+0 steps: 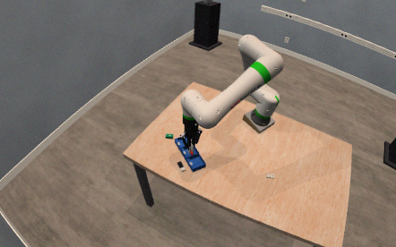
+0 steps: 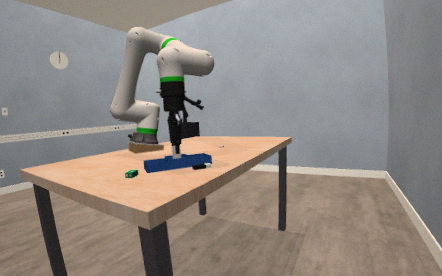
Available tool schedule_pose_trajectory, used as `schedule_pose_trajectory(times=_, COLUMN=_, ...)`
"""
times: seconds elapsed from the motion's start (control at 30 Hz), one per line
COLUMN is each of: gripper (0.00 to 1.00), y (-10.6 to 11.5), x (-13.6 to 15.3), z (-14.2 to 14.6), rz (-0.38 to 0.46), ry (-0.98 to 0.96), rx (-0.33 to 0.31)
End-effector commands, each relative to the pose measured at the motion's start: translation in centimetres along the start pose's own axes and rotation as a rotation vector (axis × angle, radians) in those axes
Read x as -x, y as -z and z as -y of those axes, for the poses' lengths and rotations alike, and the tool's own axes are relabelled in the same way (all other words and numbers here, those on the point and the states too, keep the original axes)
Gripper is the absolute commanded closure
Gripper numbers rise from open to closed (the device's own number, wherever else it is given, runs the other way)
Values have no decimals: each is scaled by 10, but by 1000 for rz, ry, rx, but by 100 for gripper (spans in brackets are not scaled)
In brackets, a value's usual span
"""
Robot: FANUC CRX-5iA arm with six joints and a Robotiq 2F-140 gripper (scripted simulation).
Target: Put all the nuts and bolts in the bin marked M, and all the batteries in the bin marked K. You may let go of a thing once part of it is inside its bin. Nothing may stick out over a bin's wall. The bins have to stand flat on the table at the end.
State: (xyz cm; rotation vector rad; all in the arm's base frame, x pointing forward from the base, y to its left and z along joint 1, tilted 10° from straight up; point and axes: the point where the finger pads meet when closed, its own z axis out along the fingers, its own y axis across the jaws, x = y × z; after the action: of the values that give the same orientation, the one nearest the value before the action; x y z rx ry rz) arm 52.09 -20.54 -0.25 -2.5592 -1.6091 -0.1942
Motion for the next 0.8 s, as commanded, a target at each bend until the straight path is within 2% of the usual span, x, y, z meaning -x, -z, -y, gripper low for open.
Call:
schedule_pose_trajectory(times=0.0, gripper=85, y=0, x=0, z=0, rz=0, ry=0, rx=0)
schedule_pose_trajectory(times=0.17, gripper=85, y=0, x=0, z=0, rz=0, ry=0, rx=0)
schedule_pose_trajectory(times=0.2, gripper=74, y=0, x=0, z=0, rz=0, ry=0, rx=0)
schedule_pose_trajectory(times=0.77, gripper=74, y=0, x=0, z=0, rz=0, ry=0, rx=0)
